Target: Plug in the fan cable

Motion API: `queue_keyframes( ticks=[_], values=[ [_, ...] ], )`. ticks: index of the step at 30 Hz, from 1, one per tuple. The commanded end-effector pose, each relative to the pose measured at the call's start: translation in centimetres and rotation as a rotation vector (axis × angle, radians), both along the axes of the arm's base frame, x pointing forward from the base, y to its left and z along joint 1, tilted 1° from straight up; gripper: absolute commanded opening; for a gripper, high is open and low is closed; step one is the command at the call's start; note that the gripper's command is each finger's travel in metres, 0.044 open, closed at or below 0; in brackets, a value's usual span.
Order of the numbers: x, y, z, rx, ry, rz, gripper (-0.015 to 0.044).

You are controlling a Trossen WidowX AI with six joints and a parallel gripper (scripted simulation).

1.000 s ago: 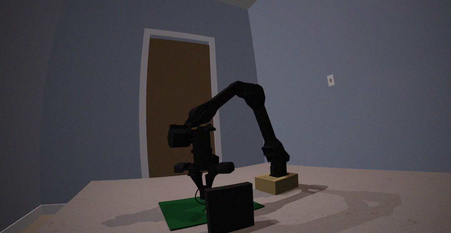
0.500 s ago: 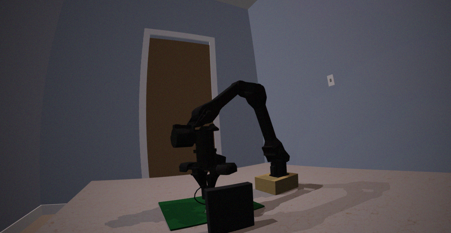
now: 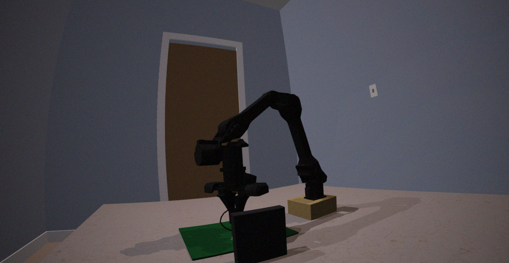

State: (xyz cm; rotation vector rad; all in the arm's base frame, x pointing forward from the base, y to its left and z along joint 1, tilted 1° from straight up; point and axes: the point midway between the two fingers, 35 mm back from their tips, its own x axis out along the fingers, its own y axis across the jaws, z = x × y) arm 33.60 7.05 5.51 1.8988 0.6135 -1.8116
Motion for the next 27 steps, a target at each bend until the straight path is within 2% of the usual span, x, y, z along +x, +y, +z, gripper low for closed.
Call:
queue_keyframes(
  ticks=[1,7,12,27],
  values=[
    [-0.2,-0.1,0.0,-0.002,0.000,-0.001,0.0000],
    [-0.3,-0.2,0.0,-0.003,0.000,0.006,0.0000],
    [-0.2,-0.2,-2.2,-0.003,0.000,0.006,0.0000],
    [-0.2,-0.2,-2.2,-0.003,0.000,0.006,0.0000]
  ],
)
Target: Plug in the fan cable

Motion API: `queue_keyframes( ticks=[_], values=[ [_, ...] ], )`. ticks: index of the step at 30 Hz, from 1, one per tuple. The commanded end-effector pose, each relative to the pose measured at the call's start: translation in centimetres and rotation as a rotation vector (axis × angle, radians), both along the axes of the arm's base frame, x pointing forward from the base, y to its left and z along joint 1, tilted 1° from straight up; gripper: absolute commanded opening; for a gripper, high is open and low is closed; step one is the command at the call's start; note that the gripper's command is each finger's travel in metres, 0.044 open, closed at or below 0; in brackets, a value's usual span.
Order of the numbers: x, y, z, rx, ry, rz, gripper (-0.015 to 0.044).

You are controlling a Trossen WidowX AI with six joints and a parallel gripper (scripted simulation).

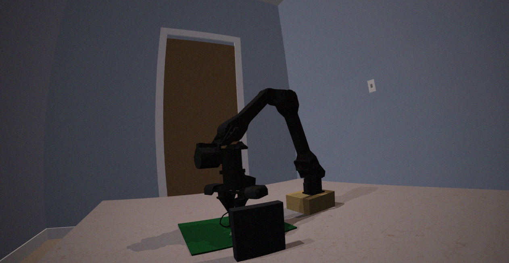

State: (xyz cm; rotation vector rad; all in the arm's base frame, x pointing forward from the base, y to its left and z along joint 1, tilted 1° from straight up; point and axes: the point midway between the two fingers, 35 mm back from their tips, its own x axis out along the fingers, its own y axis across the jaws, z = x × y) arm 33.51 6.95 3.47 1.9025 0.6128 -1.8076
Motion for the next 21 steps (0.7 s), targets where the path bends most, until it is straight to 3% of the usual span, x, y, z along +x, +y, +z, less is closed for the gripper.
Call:
queue_keyframes(
  ticks=[1,21],
  values=[
    [-0.12,-0.07,-0.18,-0.003,0.004,0.006,0.0000],
    [-0.06,-0.05,-0.38,-0.004,0.004,0.016,0.0000]
  ],
)
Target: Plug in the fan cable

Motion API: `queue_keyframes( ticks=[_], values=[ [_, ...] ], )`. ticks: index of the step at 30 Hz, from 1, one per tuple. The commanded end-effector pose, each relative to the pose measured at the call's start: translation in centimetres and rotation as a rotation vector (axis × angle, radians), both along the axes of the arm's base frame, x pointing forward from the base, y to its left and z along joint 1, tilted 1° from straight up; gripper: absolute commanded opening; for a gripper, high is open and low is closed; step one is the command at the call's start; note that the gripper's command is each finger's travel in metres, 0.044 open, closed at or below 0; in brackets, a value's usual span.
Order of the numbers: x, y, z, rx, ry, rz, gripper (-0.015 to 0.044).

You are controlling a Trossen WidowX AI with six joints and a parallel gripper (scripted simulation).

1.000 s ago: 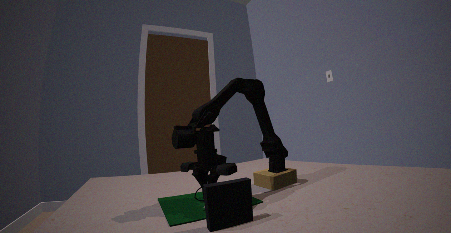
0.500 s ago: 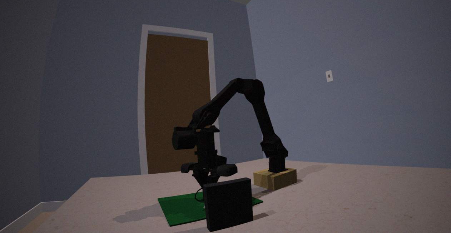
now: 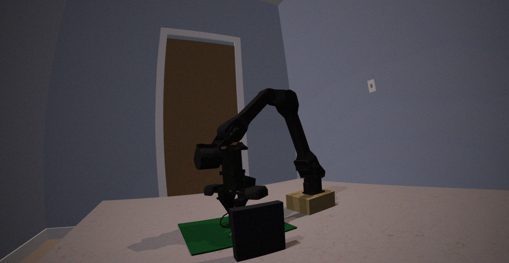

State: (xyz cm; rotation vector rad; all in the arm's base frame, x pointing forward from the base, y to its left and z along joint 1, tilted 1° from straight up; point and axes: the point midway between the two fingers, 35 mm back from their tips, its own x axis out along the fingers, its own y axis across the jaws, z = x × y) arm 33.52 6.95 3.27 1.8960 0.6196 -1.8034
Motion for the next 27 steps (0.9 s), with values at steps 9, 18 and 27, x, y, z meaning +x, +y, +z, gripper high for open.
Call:
queue_keyframes(
  ticks=[9,18,27],
  values=[
    [-0.07,-0.05,-0.28,-0.003,0.003,0.007,0.0000],
    [-0.09,-0.05,-0.36,-0.003,0.003,0.006,0.0000],
    [-0.11,-0.05,-0.44,-0.003,0.003,0.005,0.0000]
  ],
)
